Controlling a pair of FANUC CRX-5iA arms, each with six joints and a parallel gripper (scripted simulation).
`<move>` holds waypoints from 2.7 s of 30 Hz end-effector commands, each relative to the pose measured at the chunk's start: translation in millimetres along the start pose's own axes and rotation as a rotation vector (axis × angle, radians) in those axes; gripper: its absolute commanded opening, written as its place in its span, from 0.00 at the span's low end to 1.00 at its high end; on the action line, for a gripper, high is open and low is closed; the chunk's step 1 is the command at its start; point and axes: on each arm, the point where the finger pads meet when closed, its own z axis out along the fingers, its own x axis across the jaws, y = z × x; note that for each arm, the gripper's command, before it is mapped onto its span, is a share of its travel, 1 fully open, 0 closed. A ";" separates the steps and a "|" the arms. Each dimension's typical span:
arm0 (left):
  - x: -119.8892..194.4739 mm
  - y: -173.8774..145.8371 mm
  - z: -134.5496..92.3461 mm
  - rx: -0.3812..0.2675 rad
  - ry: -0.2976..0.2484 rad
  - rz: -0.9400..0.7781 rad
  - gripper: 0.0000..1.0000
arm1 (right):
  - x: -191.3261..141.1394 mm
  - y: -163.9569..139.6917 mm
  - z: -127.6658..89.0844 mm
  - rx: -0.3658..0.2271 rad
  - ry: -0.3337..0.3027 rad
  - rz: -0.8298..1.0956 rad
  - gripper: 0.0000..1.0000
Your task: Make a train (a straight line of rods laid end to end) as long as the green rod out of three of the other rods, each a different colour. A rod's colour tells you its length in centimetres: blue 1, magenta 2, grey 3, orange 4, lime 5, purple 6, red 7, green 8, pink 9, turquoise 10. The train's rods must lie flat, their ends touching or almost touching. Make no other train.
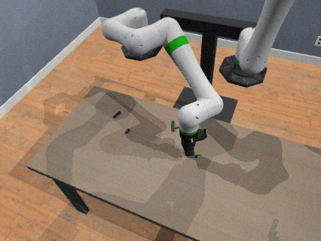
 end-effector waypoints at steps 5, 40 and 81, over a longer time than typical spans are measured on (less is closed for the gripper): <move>-0.1 0.2 -0.9 -0.002 0.000 0.000 1.00 | 1.4 -0.2 -2.0 0.000 0.003 0.000 0.24; -0.1 0.2 -0.9 -0.002 0.000 0.000 1.00 | 1.2 -0.1 -102.0 0.000 0.003 0.000 0.24; -0.1 0.2 -0.9 -0.002 0.000 0.000 1.00 | -118.0 275.2 -102.5 -0.002 0.003 -0.566 0.24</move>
